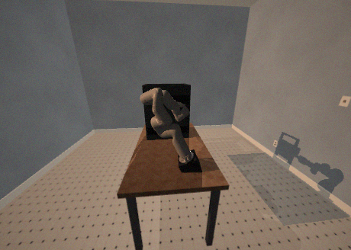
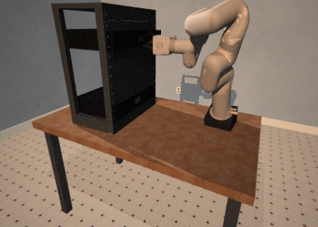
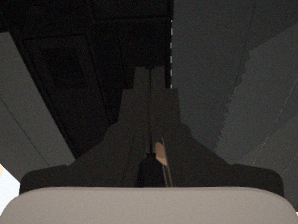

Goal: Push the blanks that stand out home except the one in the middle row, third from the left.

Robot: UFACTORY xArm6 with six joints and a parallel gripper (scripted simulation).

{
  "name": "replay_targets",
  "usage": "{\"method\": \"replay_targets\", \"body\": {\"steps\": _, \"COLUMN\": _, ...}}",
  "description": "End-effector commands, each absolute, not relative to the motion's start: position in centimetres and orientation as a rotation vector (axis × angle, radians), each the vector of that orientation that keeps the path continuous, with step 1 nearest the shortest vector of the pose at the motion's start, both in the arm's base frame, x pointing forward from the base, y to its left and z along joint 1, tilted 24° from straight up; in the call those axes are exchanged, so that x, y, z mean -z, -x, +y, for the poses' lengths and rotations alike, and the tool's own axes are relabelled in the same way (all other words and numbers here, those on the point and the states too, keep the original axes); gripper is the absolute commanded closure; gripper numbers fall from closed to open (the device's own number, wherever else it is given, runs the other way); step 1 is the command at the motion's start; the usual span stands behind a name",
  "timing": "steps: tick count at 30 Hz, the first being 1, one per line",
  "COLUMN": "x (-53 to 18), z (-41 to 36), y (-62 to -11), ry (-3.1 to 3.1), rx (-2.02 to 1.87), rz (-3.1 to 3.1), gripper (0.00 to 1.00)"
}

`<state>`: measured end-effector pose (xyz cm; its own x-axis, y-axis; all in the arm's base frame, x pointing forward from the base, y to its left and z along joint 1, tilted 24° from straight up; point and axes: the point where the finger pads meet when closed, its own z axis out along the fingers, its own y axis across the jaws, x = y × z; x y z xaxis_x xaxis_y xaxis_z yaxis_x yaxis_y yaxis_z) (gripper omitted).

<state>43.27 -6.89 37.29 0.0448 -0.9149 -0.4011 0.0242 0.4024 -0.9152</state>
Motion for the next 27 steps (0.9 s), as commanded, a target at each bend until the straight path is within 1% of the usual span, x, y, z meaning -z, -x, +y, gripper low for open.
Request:
{"method": "replay_targets", "body": {"steps": 1, "x": -37.48, "z": -6.92, "y": -43.47, "ry": 0.895, "rx": 0.892, "rz": 1.321, "gripper": 1.0}}
{"method": "replay_targets", "body": {"steps": 27, "x": -37.5, "z": -6.91, "y": -43.71, "ry": 0.895, "rx": 0.892, "rz": 1.321, "gripper": 1.0}}
